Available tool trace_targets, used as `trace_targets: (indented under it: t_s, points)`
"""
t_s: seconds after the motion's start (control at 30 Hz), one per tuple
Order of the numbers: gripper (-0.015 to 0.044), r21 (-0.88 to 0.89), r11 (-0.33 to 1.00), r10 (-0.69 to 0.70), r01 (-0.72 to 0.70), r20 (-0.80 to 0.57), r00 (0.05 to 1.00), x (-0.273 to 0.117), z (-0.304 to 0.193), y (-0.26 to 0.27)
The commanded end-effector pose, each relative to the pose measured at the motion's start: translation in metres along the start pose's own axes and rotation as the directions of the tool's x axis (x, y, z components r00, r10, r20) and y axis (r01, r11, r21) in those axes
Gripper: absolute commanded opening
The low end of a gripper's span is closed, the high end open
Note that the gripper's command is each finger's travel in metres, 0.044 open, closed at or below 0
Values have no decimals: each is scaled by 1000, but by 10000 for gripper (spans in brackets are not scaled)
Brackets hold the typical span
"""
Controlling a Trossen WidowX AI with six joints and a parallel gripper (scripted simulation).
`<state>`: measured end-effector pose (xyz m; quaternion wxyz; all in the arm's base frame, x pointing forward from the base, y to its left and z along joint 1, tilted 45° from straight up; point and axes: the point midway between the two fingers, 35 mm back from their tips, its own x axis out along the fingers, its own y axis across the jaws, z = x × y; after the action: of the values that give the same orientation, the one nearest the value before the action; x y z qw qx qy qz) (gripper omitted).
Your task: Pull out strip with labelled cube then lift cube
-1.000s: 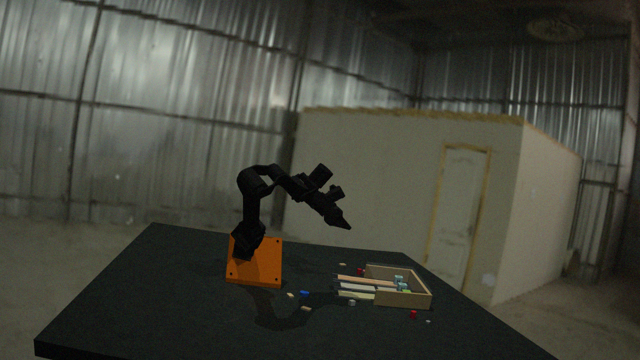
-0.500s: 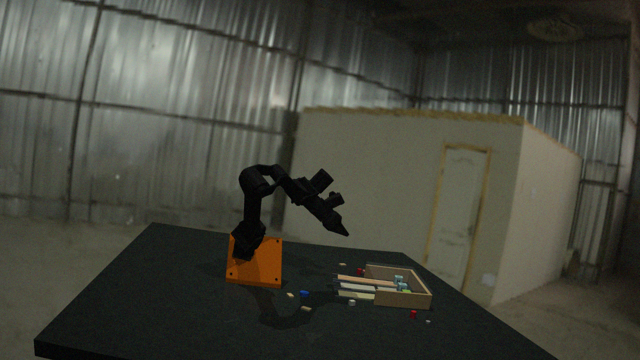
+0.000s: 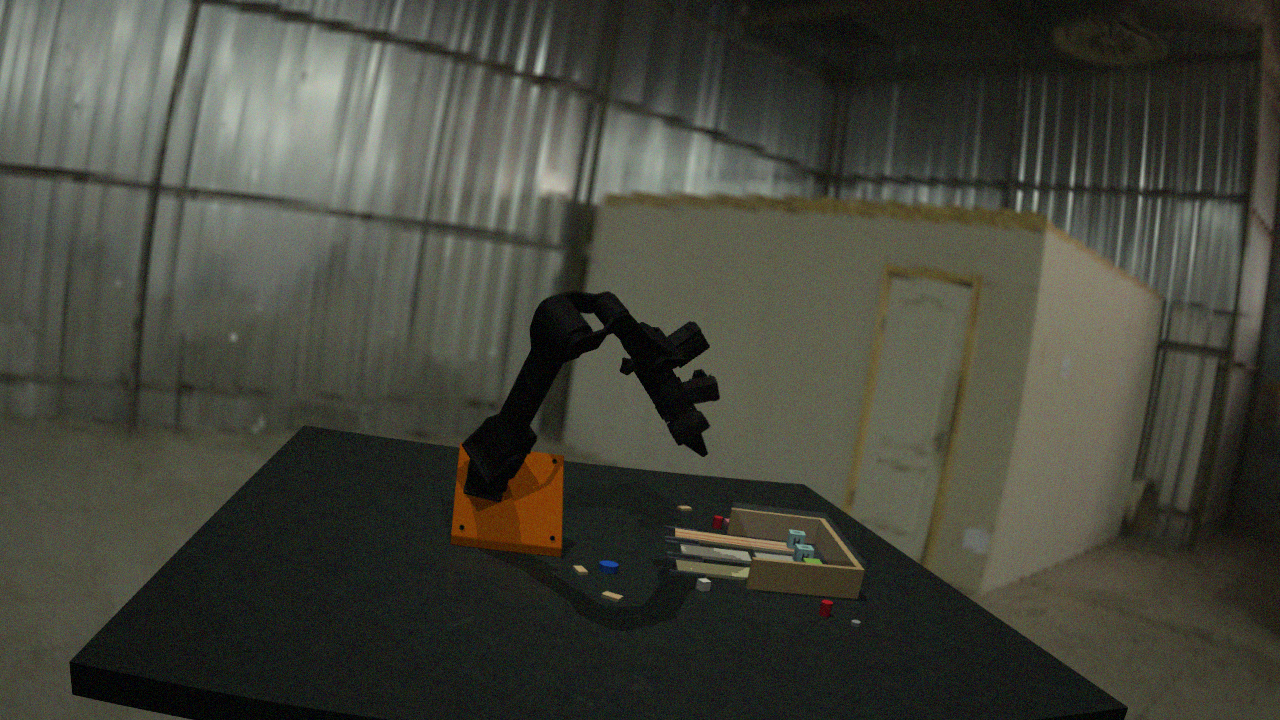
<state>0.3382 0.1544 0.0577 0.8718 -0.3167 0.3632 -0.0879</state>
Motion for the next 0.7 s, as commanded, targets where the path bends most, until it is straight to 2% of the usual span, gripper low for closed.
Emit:
trace_targets:
  t_s: [0.0, 0.23, 0.43, 0.5, 0.67]
  points:
    - [0, 30, 1000, -1, 5, -160, 987, 27, 0, 19]
    - [0, 75, 995, -34, 71, -403, 914, 65, -9, 41]
    - [0, 90, 980, -89, 176, -597, 798, 92, -29, 53]
    - [0, 88, 975, -103, 204, -634, 766, 96, -35, 55]
    - [0, 87, 974, -105, 207, -639, 762, 96, -36, 55]
